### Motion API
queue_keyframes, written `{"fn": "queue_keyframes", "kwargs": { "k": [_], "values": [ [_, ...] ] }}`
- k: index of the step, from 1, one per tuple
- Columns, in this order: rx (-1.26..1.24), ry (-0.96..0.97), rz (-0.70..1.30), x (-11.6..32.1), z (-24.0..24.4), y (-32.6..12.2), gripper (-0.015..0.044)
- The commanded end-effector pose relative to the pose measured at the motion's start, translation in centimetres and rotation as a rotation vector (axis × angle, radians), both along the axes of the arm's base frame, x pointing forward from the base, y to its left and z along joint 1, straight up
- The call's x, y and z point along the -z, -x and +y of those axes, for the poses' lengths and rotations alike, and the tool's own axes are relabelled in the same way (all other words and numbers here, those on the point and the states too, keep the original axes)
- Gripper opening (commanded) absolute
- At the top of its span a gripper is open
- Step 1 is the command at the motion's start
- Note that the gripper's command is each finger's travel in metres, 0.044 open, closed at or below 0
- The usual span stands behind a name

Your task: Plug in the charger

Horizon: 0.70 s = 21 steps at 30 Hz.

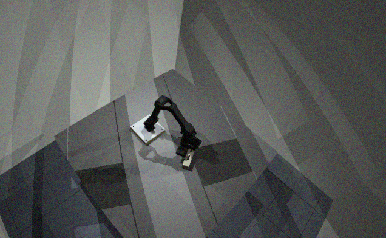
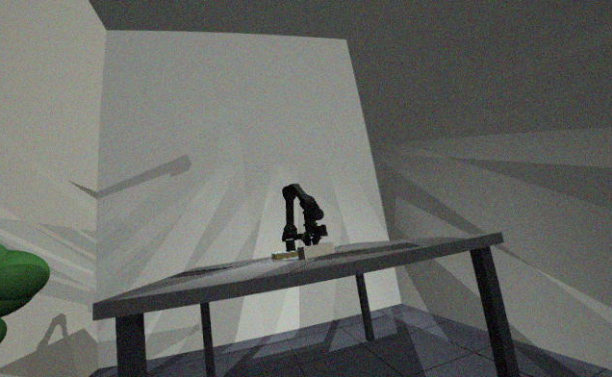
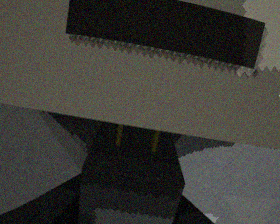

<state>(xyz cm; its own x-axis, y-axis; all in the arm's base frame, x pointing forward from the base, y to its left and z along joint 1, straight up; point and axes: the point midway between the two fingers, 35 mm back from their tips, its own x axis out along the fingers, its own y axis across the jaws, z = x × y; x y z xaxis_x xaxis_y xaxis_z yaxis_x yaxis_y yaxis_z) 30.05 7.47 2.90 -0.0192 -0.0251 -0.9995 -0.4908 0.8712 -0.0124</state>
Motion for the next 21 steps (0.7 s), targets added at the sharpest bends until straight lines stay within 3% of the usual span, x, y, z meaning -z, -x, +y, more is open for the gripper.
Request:
{"fn": "queue_keyframes", "kwargs": {
  "k": [1,21],
  "values": [
    [0.005,-0.003,0.005,0.07,0.09,-0.01,0.0000],
    [0.005,-0.003,0.004,0.04,0.38,-0.53,0.0000]
  ]
}}
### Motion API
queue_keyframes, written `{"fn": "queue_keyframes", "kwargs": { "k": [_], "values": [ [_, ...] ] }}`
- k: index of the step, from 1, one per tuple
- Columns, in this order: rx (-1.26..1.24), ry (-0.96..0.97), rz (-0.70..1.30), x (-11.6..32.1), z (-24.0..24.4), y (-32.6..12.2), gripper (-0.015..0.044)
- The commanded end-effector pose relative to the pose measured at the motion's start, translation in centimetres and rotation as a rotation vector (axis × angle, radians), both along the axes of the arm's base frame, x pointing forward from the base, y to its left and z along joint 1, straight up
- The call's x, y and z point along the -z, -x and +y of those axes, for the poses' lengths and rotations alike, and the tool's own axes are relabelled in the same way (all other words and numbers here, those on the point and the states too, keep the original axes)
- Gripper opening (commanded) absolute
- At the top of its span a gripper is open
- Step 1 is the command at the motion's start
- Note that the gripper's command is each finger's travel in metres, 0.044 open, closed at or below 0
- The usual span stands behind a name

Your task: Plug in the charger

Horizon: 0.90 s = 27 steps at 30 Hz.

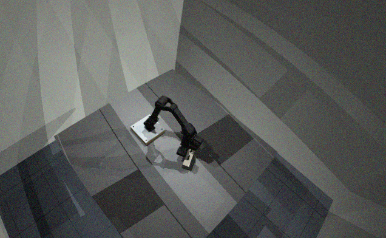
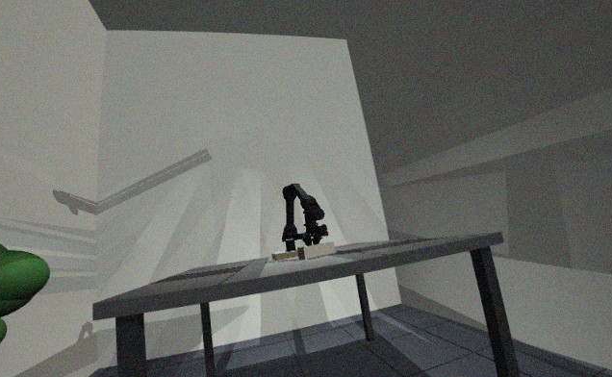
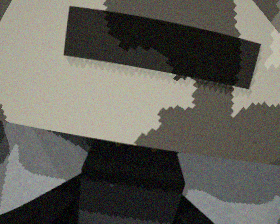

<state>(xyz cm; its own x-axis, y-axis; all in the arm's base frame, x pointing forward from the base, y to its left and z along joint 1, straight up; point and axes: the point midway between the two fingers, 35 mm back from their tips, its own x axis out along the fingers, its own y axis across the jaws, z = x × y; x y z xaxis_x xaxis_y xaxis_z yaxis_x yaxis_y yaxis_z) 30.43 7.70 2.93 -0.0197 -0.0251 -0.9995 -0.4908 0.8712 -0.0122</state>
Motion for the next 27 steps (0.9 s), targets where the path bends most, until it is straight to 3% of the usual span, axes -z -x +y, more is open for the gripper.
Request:
{"fn": "queue_keyframes", "kwargs": {
  "k": [1,27],
  "values": [
    [0.005,-0.003,0.004,0.06,0.16,-0.17,0.0000],
    [0.005,-0.003,0.003,0.04,0.58,-0.93,0.0000]
  ]
}}
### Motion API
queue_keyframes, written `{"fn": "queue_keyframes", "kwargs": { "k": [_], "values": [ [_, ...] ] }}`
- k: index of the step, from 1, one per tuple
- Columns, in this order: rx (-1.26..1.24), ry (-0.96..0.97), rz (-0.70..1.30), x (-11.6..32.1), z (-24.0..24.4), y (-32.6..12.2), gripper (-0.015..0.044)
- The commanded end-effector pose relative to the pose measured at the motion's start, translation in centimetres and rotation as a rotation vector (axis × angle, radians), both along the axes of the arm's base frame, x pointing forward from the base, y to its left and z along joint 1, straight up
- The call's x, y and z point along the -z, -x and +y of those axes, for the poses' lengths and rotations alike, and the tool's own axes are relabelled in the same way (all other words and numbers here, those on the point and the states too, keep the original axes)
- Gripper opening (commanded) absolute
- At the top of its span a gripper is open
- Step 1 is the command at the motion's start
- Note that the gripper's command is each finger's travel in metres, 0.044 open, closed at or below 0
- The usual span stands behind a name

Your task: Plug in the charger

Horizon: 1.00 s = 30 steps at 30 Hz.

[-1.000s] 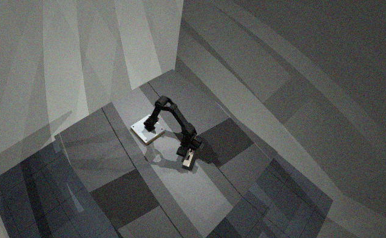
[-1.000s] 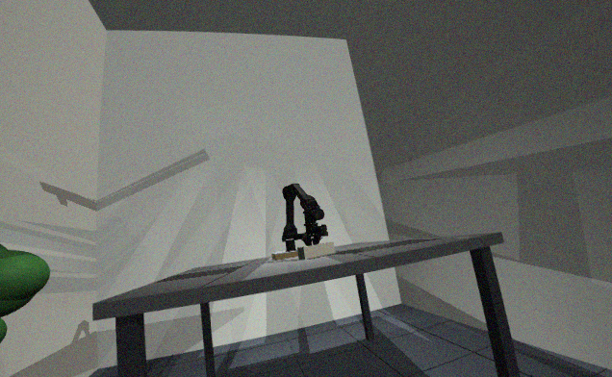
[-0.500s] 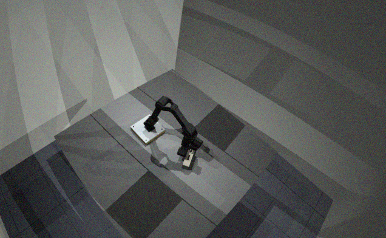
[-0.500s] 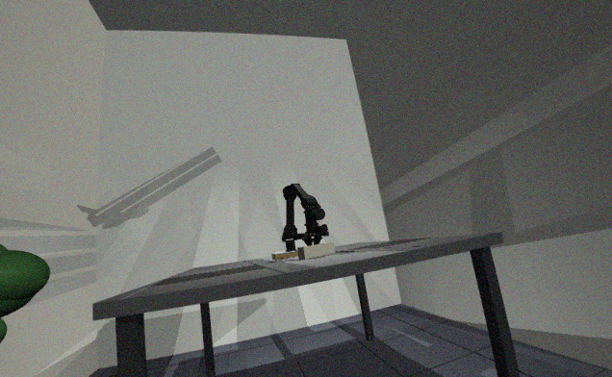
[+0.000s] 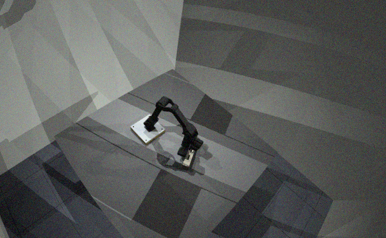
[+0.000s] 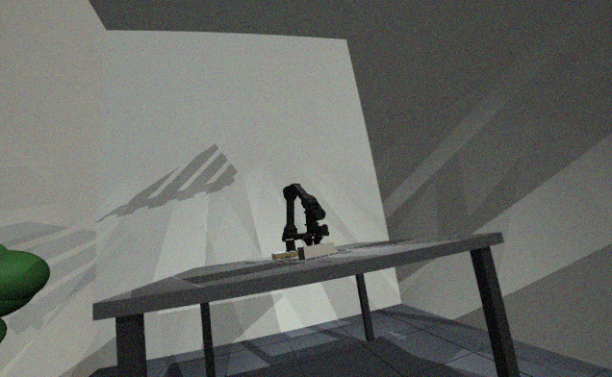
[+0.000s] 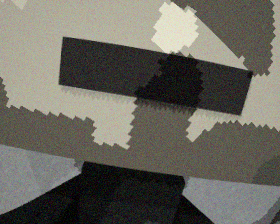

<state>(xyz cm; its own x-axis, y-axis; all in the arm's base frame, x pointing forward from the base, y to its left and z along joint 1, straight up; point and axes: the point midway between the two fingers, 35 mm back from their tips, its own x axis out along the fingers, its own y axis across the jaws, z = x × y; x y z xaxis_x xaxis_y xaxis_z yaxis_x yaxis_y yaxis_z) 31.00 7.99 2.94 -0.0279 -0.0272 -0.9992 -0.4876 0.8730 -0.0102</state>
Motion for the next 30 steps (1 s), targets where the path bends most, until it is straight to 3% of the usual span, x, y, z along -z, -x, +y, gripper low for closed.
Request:
{"fn": "queue_keyframes", "kwargs": {
  "k": [1,30],
  "values": [
    [0.001,-0.005,-0.005,0.1,0.3,-0.4,0.0000],
    [0.001,-0.006,-0.006,0.0,0.9,-1.4,0.0000]
  ]
}}
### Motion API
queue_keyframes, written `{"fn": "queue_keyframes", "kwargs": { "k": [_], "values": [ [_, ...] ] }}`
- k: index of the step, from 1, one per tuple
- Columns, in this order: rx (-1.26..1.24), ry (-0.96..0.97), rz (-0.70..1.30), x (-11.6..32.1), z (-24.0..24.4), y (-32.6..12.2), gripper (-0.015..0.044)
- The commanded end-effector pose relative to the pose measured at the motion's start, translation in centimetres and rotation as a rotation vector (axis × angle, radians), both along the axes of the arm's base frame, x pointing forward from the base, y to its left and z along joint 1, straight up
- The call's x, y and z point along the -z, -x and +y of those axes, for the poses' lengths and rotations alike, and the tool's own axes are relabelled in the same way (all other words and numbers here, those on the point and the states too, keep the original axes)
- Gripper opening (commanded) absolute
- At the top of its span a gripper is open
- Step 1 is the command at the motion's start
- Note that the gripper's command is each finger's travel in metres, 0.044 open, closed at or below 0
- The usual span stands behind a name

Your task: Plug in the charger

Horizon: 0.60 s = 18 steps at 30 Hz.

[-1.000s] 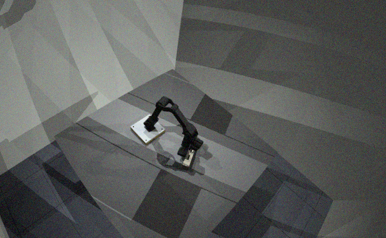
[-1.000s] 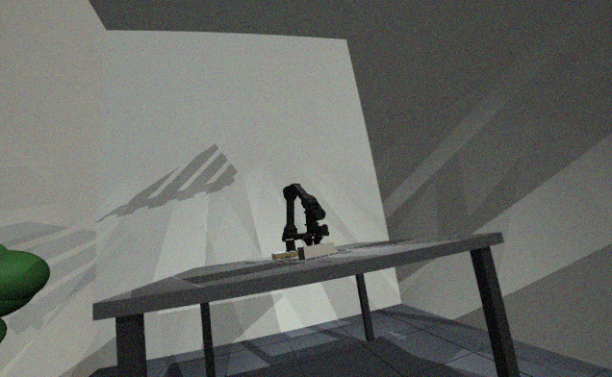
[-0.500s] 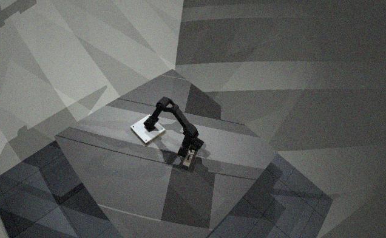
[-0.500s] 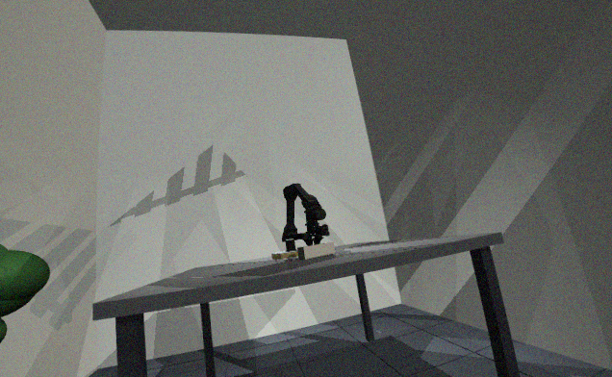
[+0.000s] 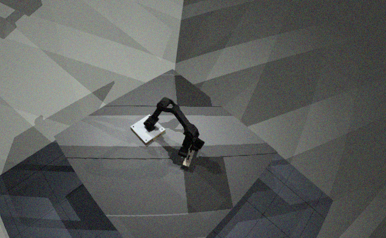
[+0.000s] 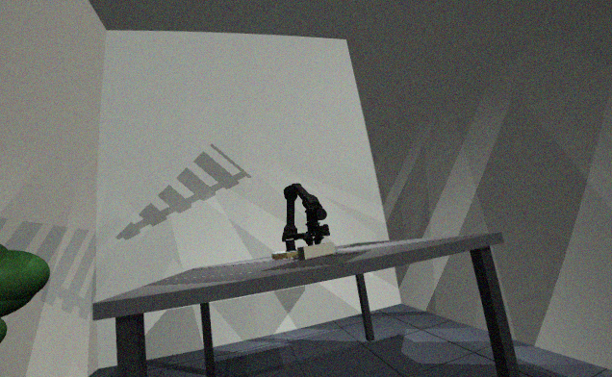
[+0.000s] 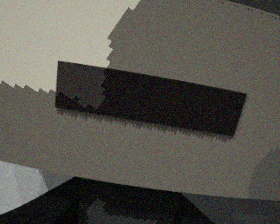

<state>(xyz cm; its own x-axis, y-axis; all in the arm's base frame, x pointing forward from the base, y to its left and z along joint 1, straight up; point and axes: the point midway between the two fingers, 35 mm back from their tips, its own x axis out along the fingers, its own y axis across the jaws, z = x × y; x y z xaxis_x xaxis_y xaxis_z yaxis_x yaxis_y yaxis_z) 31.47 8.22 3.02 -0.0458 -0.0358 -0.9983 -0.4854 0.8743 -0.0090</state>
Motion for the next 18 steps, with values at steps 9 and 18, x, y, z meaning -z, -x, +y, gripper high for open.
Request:
{"fn": "queue_keyframes", "kwargs": {
  "k": [9,18],
  "values": [
    [-0.002,-0.015,-0.024,0.05,0.74,-1.12,0.0000],
    [-0.002,-0.015,-0.024,0.08,0.69,-1.03,0.0000]
  ]
}}
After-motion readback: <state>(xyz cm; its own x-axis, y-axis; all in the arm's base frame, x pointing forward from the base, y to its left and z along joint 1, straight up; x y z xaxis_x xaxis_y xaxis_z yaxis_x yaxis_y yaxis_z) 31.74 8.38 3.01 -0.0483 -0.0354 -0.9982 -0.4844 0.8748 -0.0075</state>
